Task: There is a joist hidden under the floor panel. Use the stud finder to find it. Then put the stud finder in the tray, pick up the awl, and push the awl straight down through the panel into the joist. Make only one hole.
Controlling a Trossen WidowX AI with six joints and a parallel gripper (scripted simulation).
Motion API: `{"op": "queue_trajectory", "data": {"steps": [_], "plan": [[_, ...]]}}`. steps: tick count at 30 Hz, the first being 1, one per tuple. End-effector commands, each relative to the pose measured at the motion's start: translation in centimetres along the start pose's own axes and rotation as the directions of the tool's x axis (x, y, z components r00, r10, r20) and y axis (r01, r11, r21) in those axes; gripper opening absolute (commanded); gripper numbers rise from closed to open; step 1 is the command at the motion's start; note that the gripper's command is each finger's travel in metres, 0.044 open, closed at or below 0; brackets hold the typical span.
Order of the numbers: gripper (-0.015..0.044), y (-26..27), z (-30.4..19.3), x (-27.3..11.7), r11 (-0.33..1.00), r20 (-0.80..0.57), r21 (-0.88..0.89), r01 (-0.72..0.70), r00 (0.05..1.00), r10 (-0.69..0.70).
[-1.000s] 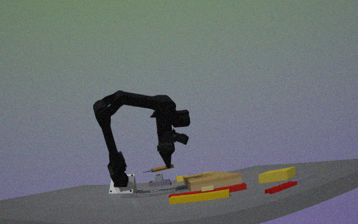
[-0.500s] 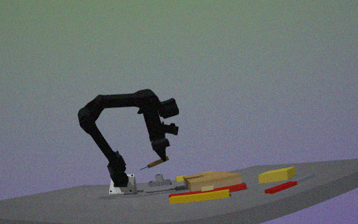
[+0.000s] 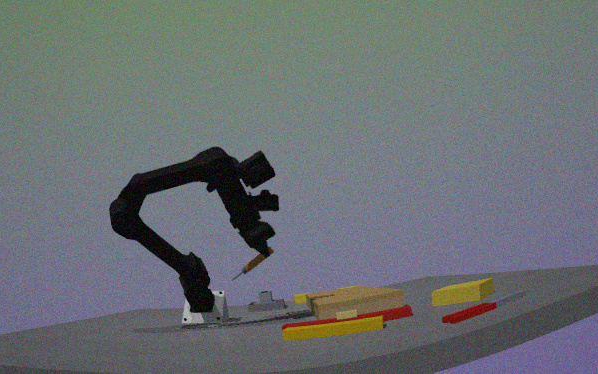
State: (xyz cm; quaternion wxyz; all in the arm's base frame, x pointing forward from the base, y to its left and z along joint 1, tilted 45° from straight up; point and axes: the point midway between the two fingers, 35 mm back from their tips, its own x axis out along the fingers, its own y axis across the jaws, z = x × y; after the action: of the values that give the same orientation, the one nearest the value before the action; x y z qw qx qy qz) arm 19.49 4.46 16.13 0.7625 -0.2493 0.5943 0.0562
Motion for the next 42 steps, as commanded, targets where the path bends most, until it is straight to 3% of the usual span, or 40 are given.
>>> {"op": "queue_trajectory", "data": {"steps": [1, 17, 33, 34, 42], "plan": [[0.0, 0.6, -0.3, -0.7, 0.998, 0.063, -0.048, -0.04, 0.997, 0.043], [0.0, 2.3, -1.4, -4.1, 0.957, 0.328, -0.269, -0.105, 0.925, 0.194], [0.0, 3.9, -3.1, -7.6, 0.874, 0.563, -0.485, -0.017, 0.759, 0.328], [0.0, 3.5, -2.8, -7.0, 0.893, 0.524, -0.447, -0.042, 0.797, 0.3], [0.0, 3.8, -1.2, -7.4, 0.858, 0.488, -0.511, -0.051, 0.805, 0.338]]}}
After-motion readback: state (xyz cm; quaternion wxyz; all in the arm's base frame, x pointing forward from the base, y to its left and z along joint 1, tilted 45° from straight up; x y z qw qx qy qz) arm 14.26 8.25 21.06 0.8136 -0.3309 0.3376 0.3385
